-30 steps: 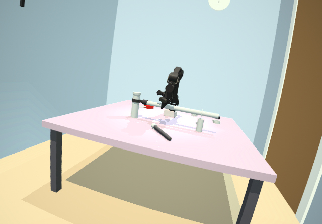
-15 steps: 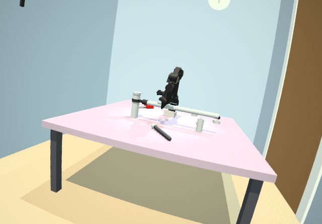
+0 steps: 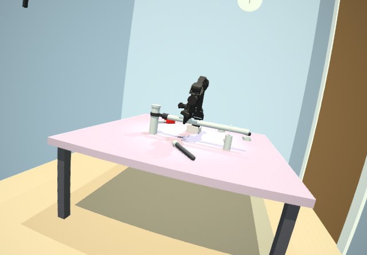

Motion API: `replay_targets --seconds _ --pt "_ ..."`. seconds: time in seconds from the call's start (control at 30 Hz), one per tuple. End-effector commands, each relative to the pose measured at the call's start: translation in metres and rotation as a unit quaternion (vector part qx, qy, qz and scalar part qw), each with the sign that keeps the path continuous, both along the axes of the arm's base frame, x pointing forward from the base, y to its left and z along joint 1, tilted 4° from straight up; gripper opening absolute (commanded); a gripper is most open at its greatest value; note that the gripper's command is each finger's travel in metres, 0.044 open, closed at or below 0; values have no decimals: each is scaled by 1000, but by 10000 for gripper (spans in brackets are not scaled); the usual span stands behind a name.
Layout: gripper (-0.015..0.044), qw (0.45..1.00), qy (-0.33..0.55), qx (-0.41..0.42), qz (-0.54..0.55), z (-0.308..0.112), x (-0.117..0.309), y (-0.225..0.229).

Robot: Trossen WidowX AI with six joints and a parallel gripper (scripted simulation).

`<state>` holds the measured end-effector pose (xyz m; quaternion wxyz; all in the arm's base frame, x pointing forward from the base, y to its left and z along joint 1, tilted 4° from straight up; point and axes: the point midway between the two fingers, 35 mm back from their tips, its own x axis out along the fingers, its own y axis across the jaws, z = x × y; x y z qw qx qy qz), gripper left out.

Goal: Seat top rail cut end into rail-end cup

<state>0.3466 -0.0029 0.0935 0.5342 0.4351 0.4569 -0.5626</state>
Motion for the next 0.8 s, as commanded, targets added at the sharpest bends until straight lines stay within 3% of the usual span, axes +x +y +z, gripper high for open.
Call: replay_targets --seconds 0.0,0.77 --pt "0 1000 -1 -5 0 1 0 -6" --pt "0 1000 -1 -6 0 2 1 -20"
